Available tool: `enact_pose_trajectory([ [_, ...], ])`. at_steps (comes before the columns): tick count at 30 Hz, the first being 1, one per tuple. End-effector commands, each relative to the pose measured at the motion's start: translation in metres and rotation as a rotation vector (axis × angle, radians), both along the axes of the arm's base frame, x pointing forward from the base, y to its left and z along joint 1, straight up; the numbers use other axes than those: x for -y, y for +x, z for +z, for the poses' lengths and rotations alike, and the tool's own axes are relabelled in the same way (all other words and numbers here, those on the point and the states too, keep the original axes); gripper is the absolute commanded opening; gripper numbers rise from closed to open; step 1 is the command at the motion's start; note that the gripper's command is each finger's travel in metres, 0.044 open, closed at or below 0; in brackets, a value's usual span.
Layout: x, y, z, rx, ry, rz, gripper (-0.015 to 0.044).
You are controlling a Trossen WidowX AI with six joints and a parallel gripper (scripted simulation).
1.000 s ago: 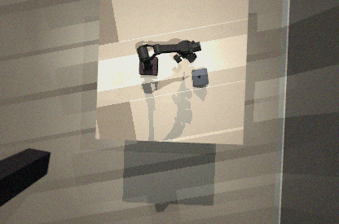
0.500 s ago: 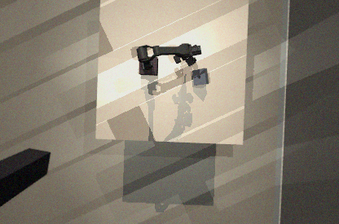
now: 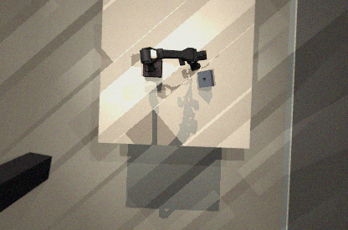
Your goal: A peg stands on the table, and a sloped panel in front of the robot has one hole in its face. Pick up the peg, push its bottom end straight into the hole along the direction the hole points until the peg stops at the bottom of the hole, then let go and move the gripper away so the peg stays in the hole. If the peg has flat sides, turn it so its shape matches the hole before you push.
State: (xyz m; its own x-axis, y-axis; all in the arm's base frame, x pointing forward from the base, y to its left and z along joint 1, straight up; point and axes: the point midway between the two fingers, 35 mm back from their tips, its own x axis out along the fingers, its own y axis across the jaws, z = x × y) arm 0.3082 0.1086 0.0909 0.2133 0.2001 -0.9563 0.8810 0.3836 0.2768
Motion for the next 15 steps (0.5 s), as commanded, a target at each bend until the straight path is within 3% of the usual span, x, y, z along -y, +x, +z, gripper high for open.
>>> enact_pose_trajectory([
  [1, 0.005, 0.001, 0.0, -0.005, 0.023, -0.065, 0.0],
  [15, 0.021, 0.01, 0.003, -0.005, 0.083, -0.252, 0.0],
])
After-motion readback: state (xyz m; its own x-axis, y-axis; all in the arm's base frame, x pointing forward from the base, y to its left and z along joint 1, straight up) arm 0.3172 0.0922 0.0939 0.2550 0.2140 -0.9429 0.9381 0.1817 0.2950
